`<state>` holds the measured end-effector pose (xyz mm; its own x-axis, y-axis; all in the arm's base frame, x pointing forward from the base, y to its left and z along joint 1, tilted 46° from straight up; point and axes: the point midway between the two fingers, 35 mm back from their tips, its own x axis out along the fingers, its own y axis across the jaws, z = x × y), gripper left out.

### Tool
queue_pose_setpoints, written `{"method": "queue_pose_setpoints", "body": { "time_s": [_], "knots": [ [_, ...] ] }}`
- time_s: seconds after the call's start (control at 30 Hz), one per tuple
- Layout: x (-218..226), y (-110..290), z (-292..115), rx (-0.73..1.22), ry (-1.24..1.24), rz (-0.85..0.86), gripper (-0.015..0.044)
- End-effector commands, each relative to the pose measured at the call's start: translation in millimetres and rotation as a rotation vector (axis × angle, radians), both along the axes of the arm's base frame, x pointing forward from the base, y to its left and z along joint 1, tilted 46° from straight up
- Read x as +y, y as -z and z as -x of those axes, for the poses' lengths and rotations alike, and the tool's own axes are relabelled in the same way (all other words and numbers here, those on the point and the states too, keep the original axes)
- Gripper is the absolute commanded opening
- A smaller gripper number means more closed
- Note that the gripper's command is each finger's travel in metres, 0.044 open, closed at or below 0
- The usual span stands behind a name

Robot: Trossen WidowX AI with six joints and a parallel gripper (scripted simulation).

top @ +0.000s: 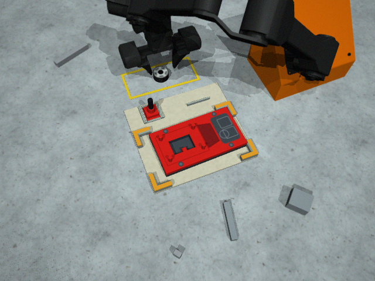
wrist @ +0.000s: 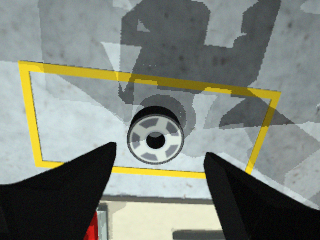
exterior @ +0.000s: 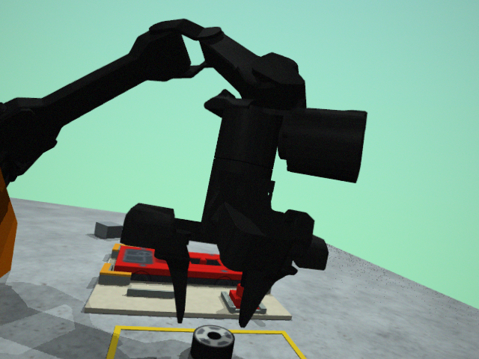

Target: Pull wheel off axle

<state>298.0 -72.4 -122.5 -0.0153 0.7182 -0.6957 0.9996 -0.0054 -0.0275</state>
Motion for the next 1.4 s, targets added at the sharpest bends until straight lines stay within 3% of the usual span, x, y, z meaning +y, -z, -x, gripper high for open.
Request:
{"method": "queue_pose_setpoints", "body": {
  "time_s": [0.0, 0.13, 0.33, 0.5, 1.37],
  "knots": [
    [-29.4, -25.3, -2.3, -0.023, 0.013, 0.016, 0.03],
    [-31.1, -27.1, -2.0, -0.023, 0.014, 0.016, 0.03],
    [-37.5, -58.6, 42.5, -0.019, 0.019, 0.02, 0.044],
    [-37.5, -84.2, 79.7, -0.016, 0.014, 0.017, 0.044],
    [-37.5, -84.2, 79.7, -0.016, 0.014, 0.017, 0.044]
  ]
}}
